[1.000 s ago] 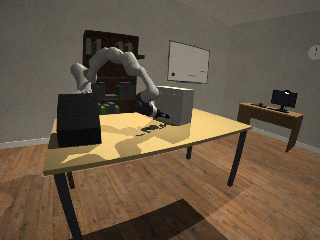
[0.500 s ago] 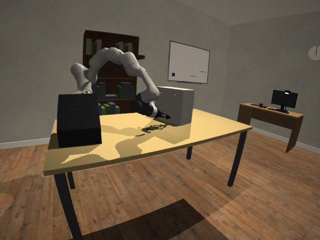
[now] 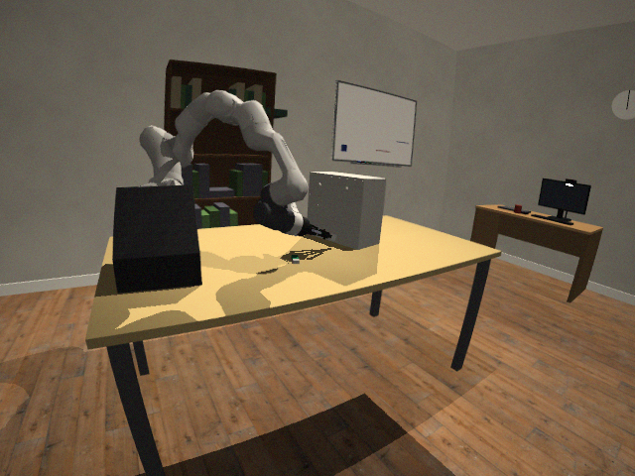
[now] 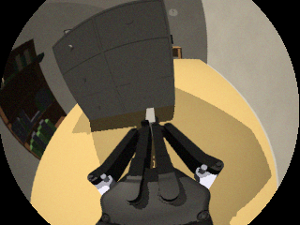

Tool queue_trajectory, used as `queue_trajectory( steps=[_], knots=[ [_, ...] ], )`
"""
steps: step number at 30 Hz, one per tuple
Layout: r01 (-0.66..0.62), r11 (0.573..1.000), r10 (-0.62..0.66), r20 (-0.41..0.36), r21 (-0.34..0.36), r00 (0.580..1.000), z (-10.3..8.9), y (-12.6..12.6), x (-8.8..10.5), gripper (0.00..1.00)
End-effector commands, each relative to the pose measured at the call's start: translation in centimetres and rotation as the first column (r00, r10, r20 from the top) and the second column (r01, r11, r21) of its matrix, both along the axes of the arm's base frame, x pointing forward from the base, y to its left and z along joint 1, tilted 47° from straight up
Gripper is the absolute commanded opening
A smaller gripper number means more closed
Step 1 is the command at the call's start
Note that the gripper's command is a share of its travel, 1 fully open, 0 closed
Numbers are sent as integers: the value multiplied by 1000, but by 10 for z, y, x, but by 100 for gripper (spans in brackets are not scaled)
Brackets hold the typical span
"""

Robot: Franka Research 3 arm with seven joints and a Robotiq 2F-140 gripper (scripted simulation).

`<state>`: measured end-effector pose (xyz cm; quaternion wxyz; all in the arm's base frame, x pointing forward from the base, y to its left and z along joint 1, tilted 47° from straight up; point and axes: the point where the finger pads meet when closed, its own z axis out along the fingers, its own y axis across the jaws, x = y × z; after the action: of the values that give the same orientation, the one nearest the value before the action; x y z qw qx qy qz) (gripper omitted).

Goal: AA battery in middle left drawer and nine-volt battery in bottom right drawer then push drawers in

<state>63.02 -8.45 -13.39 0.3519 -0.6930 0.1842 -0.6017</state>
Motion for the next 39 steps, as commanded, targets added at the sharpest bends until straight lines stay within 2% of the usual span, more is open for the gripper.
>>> queue_trajectory(
  steps=[1,8,15,18,27,31,33,36,37,38,39],
  knots=[
    [-2,1000,2,19,-14,1000,4,1,-3,0],
    [-2,1000,2,19,-14,1000,11,-9,-11,0],
    [-2,1000,2,19,-14,1000,49,-57,-53,0],
    [-2,1000,2,19,-14,1000,59,-70,-64,0],
    [-4,1000,5,22,-25,1000,61,-73,-66,0],
    [-19,995,22,40,-95,999,61,-72,-67,0],
    [-31,986,41,58,-163,997,62,-71,-67,0],
    [-54,949,87,94,-311,992,64,-69,-69,0],
    [-54,949,87,94,-311,992,64,-69,-69,0],
    [-60,926,108,109,-372,988,64,-68,-70,0],
    [-60,926,108,109,-372,988,64,-68,-70,0]
  ],
)
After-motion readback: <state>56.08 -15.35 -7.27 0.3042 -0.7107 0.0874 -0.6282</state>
